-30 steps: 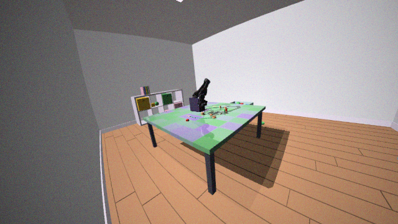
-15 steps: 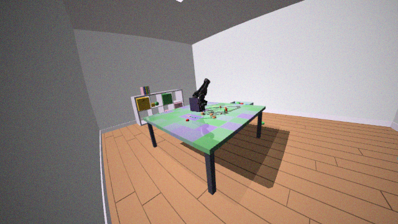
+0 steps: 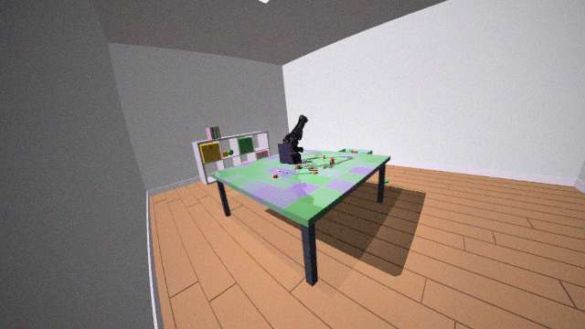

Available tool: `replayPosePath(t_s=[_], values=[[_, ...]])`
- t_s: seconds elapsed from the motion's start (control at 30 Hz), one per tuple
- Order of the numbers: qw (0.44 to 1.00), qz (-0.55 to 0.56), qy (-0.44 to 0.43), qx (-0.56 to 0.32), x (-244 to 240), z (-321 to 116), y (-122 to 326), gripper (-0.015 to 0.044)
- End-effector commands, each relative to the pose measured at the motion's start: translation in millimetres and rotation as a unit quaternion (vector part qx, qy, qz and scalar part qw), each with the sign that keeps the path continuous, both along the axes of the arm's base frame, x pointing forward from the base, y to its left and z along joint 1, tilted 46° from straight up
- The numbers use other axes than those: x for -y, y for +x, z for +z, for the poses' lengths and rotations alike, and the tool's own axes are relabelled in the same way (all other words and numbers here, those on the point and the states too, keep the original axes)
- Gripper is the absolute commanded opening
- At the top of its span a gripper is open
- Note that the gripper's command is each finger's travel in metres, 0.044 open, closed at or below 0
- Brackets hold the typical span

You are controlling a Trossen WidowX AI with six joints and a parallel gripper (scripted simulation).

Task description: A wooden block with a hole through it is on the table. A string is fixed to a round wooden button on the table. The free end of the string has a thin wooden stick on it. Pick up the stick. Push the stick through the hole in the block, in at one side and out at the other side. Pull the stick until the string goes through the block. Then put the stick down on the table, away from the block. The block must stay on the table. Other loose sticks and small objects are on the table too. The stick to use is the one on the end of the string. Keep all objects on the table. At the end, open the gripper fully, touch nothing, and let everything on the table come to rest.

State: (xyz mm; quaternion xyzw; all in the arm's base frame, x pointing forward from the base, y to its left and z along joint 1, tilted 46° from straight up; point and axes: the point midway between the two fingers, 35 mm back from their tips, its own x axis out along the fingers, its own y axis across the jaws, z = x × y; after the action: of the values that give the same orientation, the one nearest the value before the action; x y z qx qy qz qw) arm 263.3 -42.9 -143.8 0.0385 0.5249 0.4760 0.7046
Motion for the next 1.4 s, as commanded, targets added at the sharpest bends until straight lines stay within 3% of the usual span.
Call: replayPosePath(t_s=[0.0, 0.17, 0.6, 0.97, 1.37], values=[[0.942, -0.238, -0.008, -0.237, 21, -16, -11, 0.0315], [0.816, -0.41, -0.01, -0.407, 36, -28, -21, 0.044], [0.552, -0.593, -0.011, -0.586, 56, -46, -40, 0.044], [0.269, -0.684, -0.008, -0.678, 70, -61, -56, 0.044], [-0.063, -0.706, -0.006, -0.705, 81, -75, -73, 0.044]])
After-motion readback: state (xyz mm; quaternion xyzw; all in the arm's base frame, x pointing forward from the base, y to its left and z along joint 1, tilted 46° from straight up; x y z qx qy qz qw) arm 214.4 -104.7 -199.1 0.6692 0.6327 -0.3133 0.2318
